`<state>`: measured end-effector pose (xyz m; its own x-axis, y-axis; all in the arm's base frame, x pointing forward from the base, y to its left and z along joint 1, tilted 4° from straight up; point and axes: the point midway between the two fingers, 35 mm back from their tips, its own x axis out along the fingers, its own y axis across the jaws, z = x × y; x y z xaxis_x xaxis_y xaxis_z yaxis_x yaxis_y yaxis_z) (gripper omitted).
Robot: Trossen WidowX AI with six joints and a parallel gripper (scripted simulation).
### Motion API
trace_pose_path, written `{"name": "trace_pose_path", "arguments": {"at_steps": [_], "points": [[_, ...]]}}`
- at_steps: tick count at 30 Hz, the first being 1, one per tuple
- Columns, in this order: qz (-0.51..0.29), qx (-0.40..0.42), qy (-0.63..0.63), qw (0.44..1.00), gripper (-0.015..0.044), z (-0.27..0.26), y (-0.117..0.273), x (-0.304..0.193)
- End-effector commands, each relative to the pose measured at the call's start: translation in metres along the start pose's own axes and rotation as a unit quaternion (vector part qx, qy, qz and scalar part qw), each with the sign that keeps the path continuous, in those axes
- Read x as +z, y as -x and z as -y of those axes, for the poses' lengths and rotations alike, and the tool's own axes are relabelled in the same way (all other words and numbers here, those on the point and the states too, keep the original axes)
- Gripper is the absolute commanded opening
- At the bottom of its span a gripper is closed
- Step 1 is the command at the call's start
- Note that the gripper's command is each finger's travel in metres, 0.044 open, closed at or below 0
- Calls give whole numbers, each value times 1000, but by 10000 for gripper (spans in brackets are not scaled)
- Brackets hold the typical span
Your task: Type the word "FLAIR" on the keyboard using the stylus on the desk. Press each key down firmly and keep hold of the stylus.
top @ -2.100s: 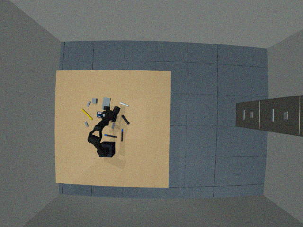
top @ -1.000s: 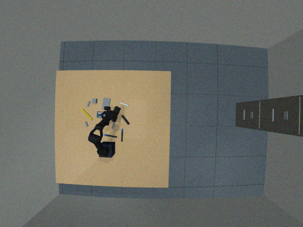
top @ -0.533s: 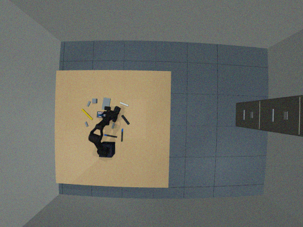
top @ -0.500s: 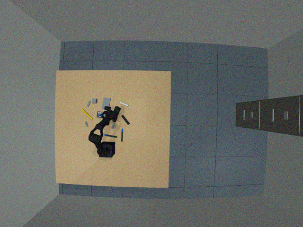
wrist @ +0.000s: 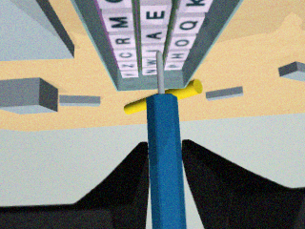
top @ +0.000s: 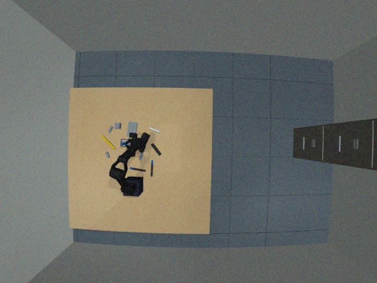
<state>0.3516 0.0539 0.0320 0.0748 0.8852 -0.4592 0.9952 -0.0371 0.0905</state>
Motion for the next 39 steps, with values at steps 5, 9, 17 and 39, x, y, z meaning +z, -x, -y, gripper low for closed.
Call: {"name": "trace_pose_path", "arguments": {"at_steps": [5,9,17,39], "points": [[1,1,3,1000,81,-1,12,-22],[0,1,0,1000,78,0,10,-19],[0,1,1,1000,0,0,6,-23],[0,1,3,1000,0,0,-13,-15]]}}
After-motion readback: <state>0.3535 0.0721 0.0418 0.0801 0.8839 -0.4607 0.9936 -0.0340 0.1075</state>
